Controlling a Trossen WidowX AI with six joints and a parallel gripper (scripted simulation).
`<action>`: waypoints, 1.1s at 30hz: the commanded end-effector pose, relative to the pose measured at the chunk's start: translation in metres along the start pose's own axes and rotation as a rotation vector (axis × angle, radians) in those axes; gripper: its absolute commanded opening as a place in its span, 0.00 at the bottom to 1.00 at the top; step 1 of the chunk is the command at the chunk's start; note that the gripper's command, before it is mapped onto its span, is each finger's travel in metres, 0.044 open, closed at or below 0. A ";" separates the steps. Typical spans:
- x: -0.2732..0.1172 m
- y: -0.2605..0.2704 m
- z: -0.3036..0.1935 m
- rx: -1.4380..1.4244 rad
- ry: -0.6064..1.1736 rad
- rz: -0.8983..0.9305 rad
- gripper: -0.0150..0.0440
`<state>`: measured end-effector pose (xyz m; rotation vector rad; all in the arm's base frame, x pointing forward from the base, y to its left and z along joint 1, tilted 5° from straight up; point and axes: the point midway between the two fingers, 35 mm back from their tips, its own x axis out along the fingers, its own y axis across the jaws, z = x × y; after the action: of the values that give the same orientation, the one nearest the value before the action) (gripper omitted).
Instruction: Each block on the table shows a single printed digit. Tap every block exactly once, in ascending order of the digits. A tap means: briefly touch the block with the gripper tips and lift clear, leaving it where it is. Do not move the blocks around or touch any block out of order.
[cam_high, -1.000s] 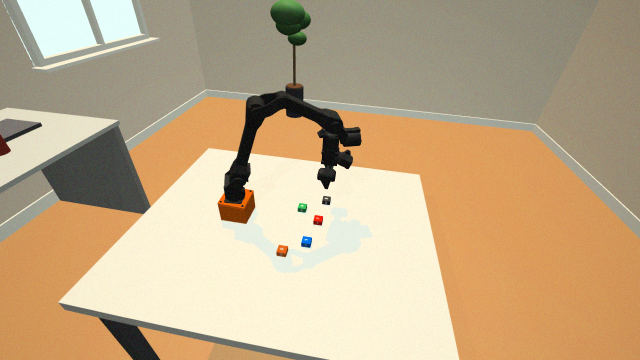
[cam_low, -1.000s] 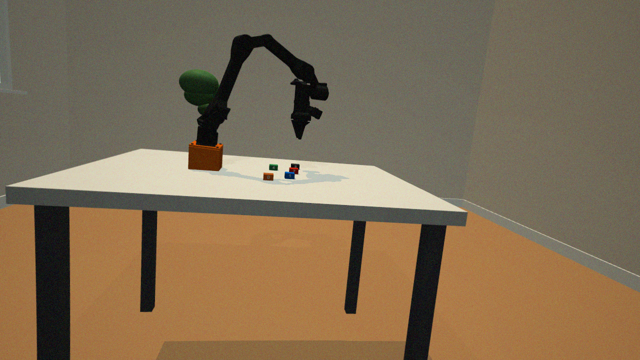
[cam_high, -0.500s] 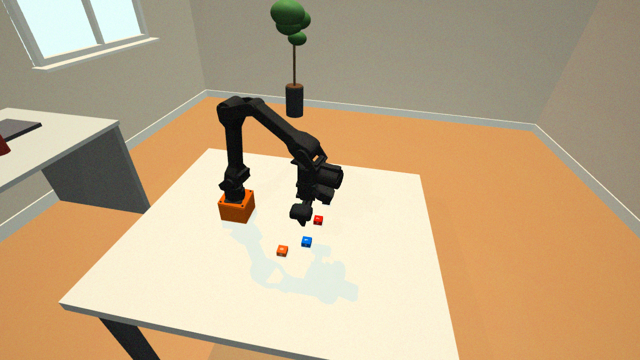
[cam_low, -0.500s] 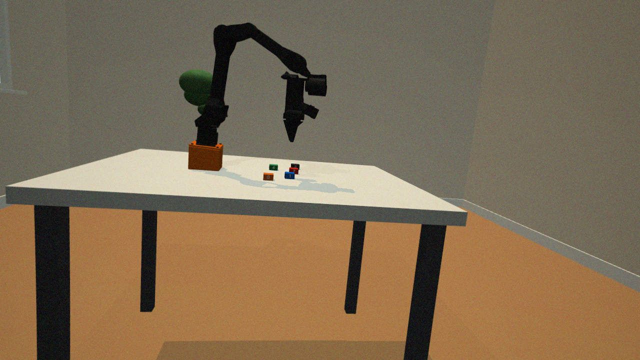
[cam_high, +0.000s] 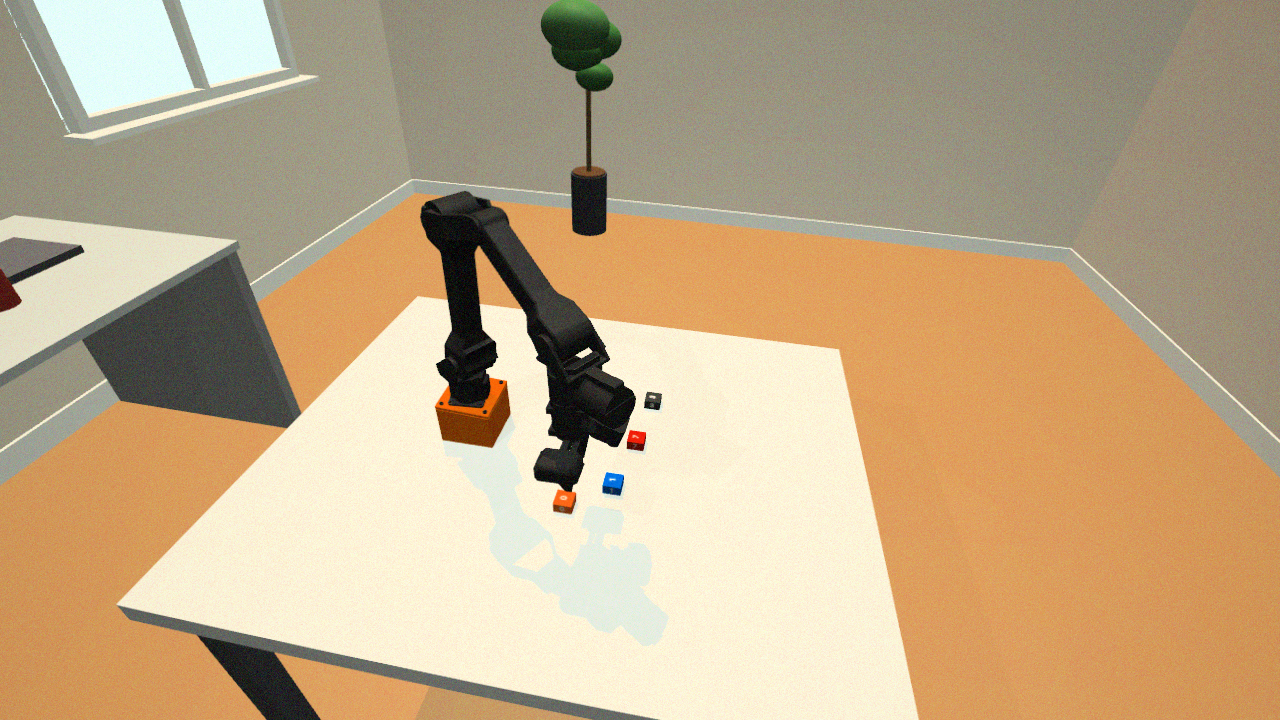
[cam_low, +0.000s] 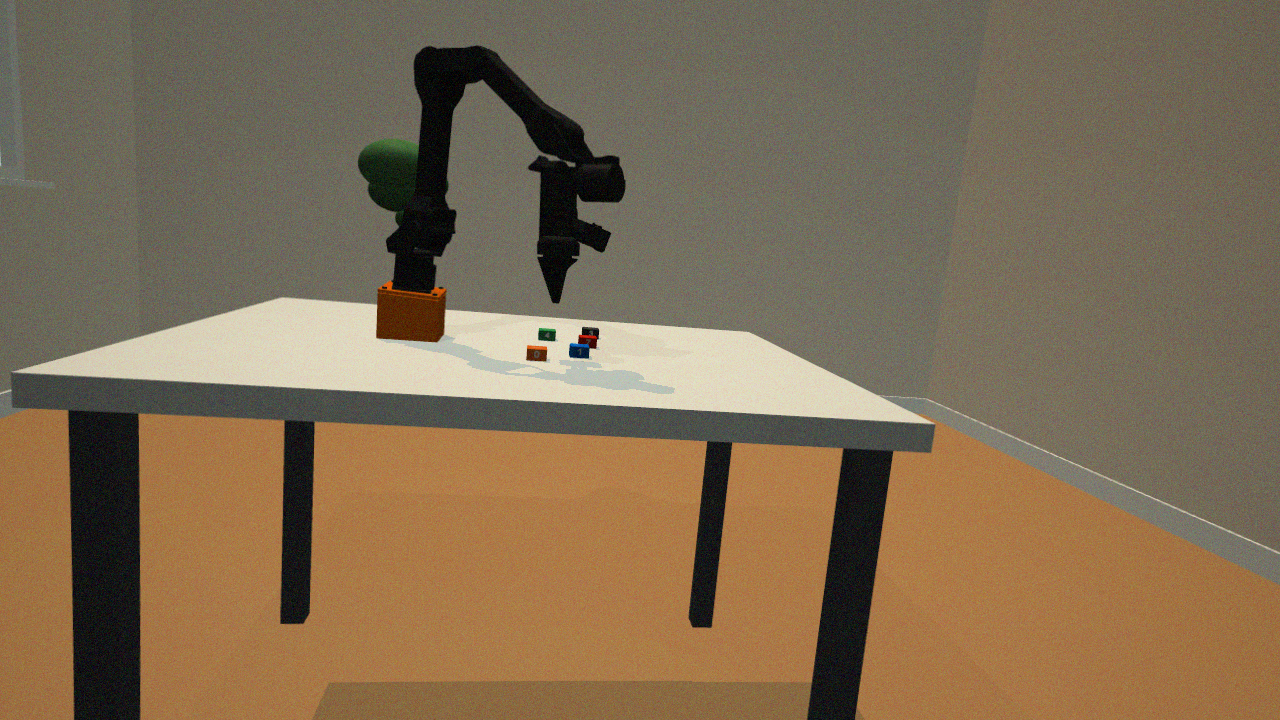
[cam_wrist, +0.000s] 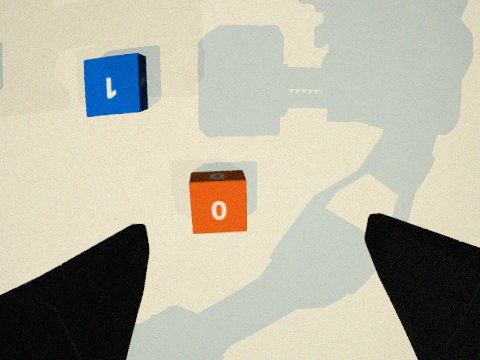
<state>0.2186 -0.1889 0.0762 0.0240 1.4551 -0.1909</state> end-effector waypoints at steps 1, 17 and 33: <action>0.050 0.007 -0.013 -0.005 0.034 0.029 0.62; 0.050 0.007 -0.013 -0.005 0.034 0.029 0.29; 0.069 0.007 -0.013 -0.005 0.034 0.029 0.29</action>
<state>0.2146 -0.1897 0.0145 0.0389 1.4827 -0.1761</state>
